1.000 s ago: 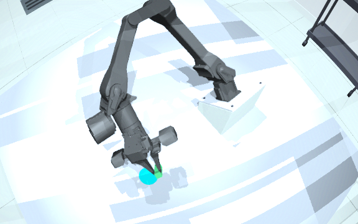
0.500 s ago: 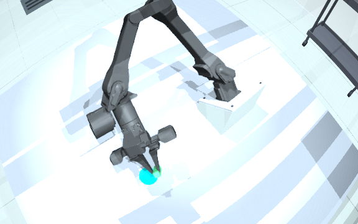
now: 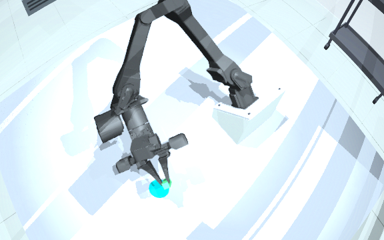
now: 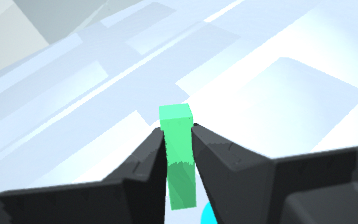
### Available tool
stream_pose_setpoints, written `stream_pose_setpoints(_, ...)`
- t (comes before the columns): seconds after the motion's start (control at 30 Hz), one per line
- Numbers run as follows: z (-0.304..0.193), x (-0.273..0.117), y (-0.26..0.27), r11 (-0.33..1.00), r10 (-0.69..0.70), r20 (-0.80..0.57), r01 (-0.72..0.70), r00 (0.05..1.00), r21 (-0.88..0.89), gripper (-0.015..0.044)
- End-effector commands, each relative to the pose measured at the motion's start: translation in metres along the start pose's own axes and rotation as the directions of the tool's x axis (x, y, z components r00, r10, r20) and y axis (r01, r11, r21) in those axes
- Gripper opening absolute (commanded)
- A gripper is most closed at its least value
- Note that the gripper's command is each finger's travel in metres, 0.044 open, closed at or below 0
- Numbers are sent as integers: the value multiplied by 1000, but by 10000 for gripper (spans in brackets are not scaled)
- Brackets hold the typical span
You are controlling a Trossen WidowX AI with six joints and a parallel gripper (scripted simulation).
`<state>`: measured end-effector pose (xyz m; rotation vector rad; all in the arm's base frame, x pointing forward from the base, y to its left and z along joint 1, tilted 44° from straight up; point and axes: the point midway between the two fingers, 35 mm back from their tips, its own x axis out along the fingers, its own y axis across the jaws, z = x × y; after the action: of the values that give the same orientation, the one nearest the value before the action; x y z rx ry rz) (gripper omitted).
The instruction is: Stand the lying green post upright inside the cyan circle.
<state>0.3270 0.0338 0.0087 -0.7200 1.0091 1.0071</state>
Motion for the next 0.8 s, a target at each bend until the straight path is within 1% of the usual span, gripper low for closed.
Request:
stream_pose_setpoints(0.0, 1, -3, 0, 1000, -10, 30, 10, 1000, -14, 23)
stream_pose_setpoints(0.77, 3, -15, -2, 994, -63, 189, 79, 980, -76, 23)
